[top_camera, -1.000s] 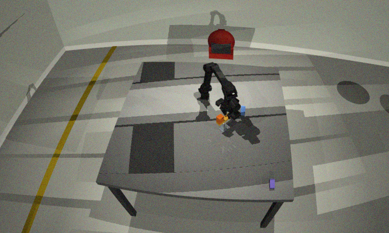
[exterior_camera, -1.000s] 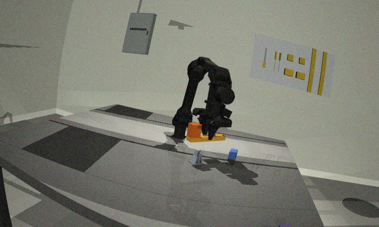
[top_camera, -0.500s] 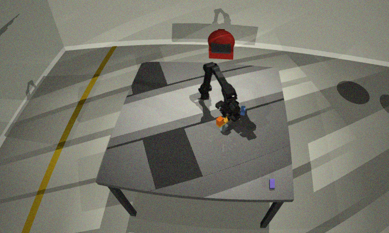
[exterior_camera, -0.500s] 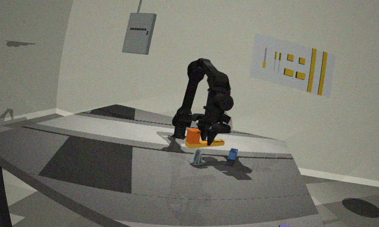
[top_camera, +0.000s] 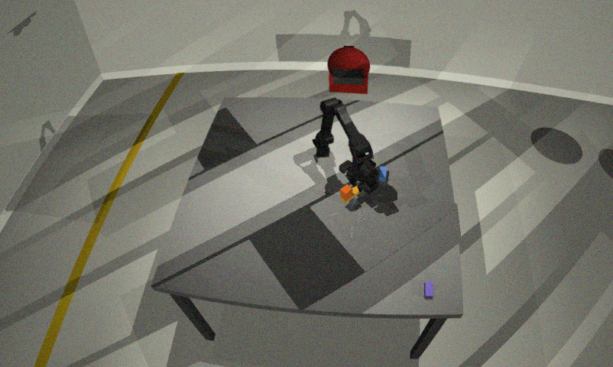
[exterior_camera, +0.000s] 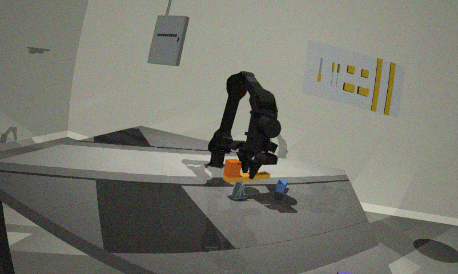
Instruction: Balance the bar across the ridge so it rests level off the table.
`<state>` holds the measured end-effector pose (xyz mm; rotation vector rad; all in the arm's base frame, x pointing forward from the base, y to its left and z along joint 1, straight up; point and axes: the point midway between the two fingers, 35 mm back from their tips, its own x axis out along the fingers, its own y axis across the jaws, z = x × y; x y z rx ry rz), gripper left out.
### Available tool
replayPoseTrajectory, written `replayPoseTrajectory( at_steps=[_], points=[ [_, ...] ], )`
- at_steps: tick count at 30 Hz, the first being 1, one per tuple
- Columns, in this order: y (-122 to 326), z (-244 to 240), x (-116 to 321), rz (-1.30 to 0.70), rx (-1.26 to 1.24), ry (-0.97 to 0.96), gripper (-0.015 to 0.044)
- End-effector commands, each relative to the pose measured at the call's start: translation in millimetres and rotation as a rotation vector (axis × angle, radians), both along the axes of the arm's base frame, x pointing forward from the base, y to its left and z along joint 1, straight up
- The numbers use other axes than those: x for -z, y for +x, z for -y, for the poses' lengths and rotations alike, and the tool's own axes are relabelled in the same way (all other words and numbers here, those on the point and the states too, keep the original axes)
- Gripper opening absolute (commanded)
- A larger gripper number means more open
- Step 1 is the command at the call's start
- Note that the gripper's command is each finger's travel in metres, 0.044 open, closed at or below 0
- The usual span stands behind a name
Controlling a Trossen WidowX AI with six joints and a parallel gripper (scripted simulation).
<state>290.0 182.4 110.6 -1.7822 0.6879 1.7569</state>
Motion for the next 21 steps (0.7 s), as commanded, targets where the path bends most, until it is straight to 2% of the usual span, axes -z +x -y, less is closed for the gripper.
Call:
replayPoseTrajectory(
  at_steps=[1, 21],
  points=[
    [0.5, 0.0, -0.2, 0.004, -0.003, 0.001, 0.0],
    [0.7, 0.0, 1.6, 0.004, -0.003, 0.001, 0.0]
  ],
)
